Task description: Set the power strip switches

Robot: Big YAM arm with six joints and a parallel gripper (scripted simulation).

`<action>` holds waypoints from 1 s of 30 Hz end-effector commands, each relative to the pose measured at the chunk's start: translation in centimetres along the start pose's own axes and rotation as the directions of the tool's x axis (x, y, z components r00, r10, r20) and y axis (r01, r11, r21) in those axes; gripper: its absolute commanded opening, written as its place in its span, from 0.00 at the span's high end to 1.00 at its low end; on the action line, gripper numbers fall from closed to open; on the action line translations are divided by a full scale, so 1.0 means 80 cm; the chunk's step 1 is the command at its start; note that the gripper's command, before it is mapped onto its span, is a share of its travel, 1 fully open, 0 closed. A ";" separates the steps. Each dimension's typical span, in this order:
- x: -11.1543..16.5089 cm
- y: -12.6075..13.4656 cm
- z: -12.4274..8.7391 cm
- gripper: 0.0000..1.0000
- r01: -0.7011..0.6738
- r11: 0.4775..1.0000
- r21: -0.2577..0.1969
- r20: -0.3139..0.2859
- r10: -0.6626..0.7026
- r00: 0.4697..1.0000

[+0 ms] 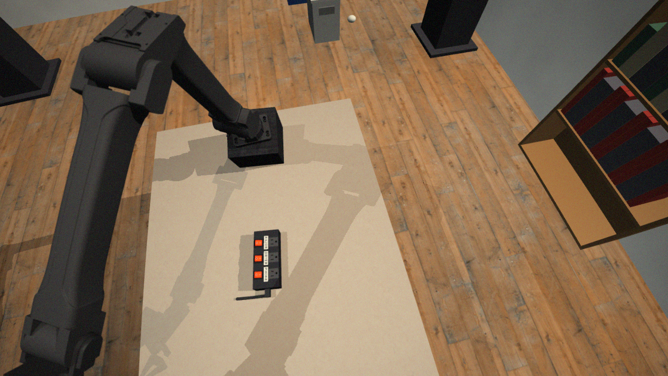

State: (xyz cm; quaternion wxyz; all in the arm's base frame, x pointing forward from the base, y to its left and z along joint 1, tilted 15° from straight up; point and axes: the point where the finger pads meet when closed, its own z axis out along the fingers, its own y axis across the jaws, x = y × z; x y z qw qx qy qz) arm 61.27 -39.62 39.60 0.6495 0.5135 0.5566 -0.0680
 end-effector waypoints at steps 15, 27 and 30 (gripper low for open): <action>-0.010 0.006 -0.003 0.00 -0.005 1.000 -0.008 0.012 0.005 1.000; 0.047 0.004 -0.056 0.00 0.263 0.961 -0.091 -0.131 -0.273 0.953; 0.088 -0.010 -0.079 0.00 0.389 0.908 -0.153 -0.201 -0.414 0.888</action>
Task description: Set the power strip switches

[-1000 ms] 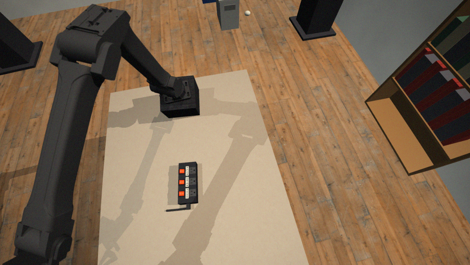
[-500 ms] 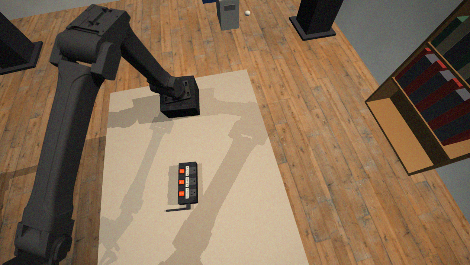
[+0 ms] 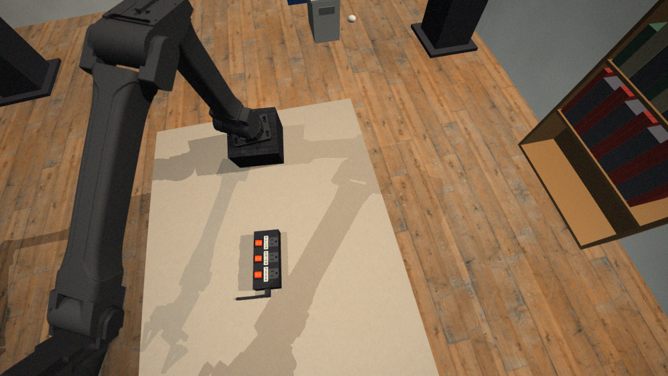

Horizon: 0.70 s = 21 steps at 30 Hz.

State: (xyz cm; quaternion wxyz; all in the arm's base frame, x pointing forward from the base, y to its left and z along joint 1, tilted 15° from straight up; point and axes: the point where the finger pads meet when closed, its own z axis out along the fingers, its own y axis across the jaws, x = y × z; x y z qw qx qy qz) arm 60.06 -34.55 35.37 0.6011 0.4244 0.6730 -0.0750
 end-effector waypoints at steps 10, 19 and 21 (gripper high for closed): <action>0.140 -0.004 -0.078 0.00 0.477 0.853 -0.213 -0.206 -0.516 0.831; 0.264 -0.030 -0.157 0.00 0.641 0.589 -0.492 -0.228 -0.798 0.558; 0.264 -0.030 -0.157 0.00 0.641 0.589 -0.492 -0.228 -0.798 0.558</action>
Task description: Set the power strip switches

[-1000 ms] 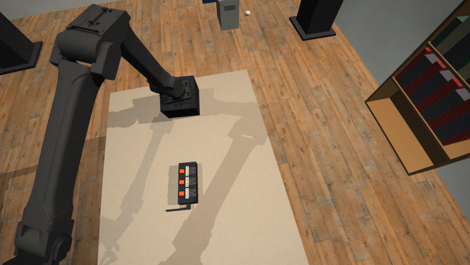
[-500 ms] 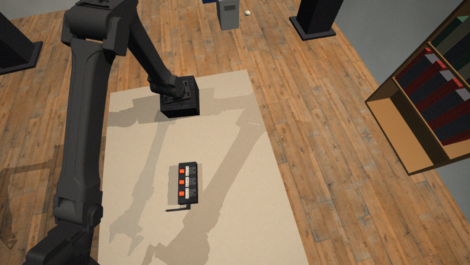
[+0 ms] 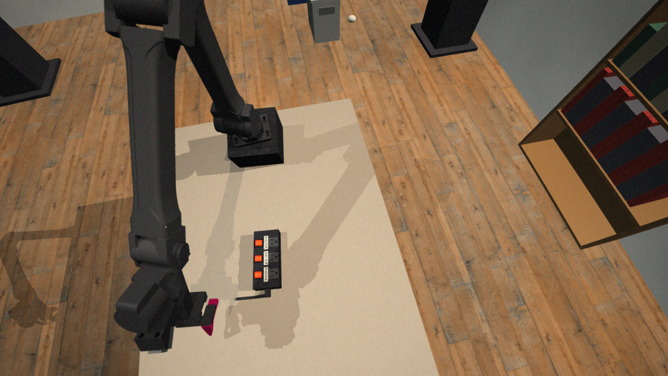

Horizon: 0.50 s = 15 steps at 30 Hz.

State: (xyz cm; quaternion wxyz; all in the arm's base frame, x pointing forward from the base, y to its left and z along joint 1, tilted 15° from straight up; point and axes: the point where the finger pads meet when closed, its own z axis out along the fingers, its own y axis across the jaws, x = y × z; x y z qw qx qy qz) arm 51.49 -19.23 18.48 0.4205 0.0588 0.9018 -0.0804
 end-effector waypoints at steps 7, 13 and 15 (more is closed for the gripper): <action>0.112 0.086 -0.040 0.00 0.410 0.877 -0.251 -0.032 -0.431 0.902; 0.177 0.126 -0.062 0.00 0.528 0.758 -0.384 0.009 -0.569 0.823; 0.194 0.136 -0.069 0.00 0.553 0.722 -0.415 0.026 -0.599 0.801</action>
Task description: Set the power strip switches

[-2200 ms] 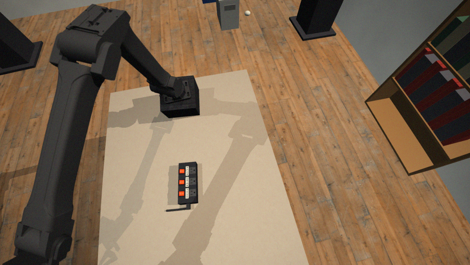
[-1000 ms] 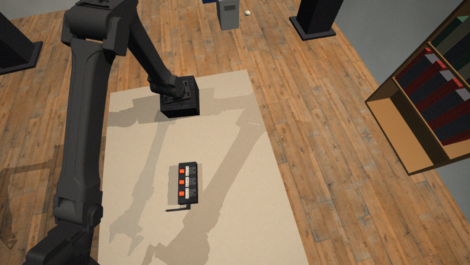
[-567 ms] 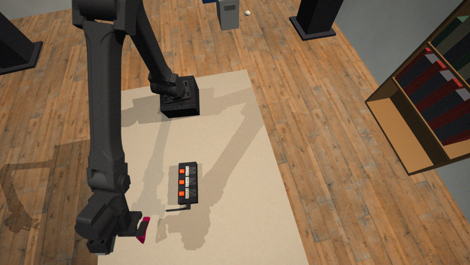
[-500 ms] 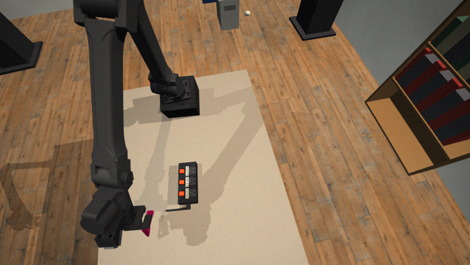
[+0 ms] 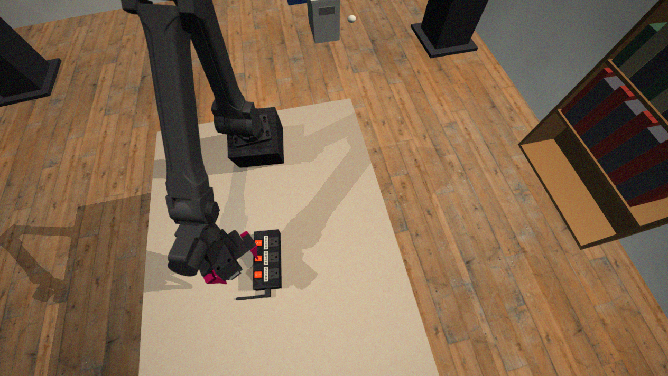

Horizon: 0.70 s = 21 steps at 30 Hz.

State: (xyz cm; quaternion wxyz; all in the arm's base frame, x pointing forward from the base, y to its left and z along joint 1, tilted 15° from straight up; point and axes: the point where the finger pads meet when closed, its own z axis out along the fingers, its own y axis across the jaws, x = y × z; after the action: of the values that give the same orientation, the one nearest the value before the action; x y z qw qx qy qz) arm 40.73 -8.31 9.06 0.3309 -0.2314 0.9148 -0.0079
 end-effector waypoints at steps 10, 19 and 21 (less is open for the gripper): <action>0.042 0.071 -0.004 0.00 0.247 0.959 -0.140 0.012 -0.248 0.969; 0.033 0.063 -0.005 0.00 0.257 0.959 -0.118 0.025 -0.256 0.966; 0.033 0.063 -0.005 0.00 0.257 0.959 -0.118 0.025 -0.256 0.966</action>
State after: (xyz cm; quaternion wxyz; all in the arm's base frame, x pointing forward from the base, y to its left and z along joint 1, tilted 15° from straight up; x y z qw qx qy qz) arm 36.08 -4.86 6.31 0.3082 -0.3609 0.8801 0.0118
